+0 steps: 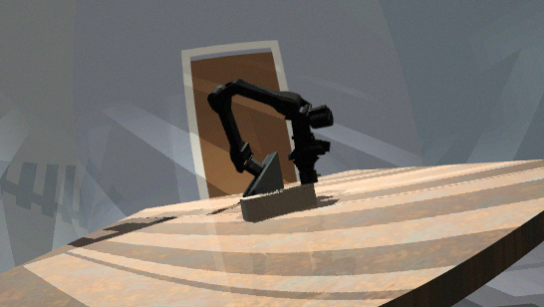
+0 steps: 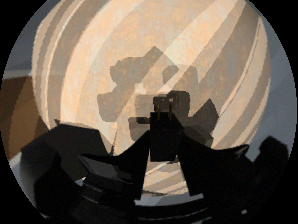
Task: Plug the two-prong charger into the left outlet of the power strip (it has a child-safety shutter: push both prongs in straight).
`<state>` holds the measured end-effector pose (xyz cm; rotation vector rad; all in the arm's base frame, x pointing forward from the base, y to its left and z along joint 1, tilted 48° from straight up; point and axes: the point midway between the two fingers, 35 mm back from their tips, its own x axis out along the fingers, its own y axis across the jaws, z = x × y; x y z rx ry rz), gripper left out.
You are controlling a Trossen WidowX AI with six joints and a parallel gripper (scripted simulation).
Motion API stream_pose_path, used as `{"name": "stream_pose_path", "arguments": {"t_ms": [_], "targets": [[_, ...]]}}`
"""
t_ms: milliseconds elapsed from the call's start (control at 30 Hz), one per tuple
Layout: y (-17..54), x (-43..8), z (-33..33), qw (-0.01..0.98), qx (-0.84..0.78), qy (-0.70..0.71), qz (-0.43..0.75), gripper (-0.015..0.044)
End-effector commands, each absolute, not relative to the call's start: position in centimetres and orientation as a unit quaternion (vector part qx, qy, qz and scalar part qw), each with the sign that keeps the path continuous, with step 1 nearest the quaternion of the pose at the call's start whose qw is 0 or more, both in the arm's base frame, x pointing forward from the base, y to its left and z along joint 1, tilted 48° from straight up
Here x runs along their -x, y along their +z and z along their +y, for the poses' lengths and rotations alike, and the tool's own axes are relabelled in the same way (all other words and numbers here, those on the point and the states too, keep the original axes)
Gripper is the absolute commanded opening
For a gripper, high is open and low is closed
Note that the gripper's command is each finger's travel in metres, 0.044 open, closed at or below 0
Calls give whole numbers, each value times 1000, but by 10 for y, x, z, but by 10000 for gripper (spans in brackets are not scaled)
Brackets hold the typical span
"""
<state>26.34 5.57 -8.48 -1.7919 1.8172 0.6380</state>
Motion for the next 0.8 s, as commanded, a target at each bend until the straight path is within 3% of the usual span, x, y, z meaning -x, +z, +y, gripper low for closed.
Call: {"name": "stream_pose_path", "arguments": {"t_ms": [0,767], "targets": [[-81,-263,51,276,650,212,675,0],[-57,-260,9,421,555,53,715,0]]}}
